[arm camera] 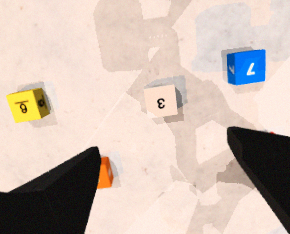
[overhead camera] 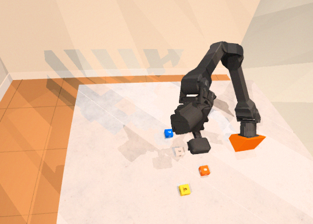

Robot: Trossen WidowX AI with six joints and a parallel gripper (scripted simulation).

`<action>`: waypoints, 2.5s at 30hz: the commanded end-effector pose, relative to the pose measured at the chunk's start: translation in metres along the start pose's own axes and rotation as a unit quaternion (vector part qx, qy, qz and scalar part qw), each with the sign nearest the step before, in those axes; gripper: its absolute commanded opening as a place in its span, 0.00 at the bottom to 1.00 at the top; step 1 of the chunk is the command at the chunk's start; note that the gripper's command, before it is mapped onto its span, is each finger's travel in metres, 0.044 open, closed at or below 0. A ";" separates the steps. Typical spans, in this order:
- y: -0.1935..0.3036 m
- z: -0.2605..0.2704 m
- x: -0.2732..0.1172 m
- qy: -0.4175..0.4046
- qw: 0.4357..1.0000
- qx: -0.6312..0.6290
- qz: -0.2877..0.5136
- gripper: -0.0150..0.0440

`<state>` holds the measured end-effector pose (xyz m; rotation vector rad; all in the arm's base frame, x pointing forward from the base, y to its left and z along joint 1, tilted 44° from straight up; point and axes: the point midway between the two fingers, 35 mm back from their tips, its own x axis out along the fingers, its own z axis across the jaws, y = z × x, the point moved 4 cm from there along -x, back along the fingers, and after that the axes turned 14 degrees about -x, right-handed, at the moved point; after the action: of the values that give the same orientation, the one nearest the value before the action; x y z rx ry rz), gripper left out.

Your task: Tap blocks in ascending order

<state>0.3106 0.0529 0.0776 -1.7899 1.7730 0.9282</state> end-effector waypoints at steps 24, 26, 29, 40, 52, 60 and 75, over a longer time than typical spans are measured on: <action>0.005 -0.001 0.068 0.005 1.000 -0.002 0.009 0.29; 0.005 -0.001 0.071 0.005 1.000 -0.002 0.009 0.29; 0.005 -0.001 0.076 0.006 1.000 -0.002 0.009 0.29; 0.006 -0.002 0.093 0.006 1.000 -0.002 0.009 0.29; 0.006 -0.001 0.064 0.005 1.000 -0.002 0.009 0.29; 0.003 0.000 -0.006 0.004 1.000 -0.003 0.009 0.29; -0.042 0.070 -0.022 0.001 1.000 -0.002 0.007 0.29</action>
<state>0.3317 0.0904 0.0682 -1.7813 1.7901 0.9243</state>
